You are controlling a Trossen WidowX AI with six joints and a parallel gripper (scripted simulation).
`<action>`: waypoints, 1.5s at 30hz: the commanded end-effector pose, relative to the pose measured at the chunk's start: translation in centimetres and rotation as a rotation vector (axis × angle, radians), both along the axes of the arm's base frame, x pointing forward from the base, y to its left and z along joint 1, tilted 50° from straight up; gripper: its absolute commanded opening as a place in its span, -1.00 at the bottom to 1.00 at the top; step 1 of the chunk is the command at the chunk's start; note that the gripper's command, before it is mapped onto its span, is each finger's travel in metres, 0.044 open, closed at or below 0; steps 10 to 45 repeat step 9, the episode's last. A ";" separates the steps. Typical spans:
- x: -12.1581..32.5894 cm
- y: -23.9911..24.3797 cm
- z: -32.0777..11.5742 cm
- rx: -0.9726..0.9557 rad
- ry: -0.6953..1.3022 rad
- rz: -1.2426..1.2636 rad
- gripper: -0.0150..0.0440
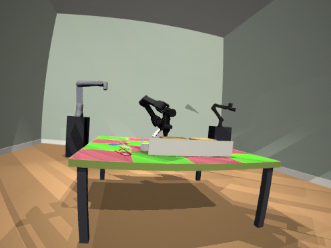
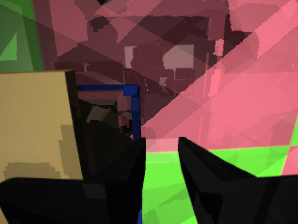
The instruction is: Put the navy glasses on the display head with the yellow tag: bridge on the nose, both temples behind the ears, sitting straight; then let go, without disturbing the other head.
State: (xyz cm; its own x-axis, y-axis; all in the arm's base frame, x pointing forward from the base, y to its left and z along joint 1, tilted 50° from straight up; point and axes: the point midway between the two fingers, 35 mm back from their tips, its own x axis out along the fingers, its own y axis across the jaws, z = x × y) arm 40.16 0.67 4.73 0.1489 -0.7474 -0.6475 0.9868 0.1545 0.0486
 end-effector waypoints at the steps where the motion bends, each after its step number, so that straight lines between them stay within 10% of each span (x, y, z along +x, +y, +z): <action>1: -1.9 0.2 0.3 0.005 -0.004 0.002 -0.13; 45: -4.2 0.6 0.8 0.005 -0.002 0.002 -0.13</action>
